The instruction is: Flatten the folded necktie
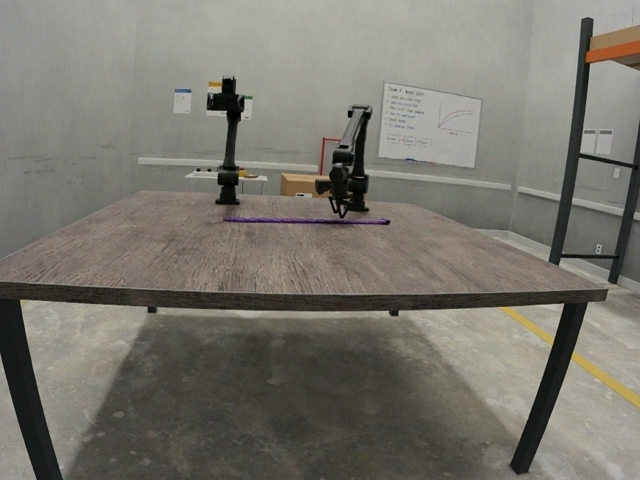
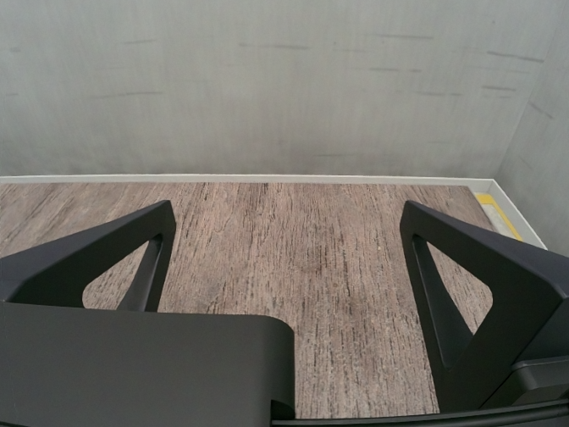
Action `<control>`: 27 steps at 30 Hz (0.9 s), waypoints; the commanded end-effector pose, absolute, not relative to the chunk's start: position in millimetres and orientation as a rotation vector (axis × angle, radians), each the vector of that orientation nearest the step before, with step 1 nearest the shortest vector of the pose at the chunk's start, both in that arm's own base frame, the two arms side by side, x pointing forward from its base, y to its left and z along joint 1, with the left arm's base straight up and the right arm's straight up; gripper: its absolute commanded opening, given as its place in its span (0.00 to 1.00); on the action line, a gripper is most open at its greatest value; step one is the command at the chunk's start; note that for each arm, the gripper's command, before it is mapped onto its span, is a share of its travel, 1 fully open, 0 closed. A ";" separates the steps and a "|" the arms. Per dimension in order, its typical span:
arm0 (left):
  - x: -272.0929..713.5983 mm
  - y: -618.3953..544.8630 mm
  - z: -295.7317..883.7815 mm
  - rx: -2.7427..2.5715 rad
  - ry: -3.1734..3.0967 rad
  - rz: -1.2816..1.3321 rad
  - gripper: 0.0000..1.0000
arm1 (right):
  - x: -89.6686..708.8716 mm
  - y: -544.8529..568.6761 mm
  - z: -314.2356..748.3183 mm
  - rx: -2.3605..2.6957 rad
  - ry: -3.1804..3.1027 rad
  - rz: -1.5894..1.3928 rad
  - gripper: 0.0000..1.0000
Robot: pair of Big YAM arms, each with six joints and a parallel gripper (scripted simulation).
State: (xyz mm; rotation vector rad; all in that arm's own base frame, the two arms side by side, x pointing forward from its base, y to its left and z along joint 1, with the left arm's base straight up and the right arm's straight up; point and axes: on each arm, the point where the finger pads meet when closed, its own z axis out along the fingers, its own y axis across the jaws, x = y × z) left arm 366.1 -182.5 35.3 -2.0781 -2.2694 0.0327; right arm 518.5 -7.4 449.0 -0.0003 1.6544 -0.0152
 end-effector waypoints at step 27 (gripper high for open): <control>389.9 -194.2 66.0 -2.120 -2.319 0.000 0.88 | 520.7 -0.3 481.3 0.000 1.591 0.001 1.00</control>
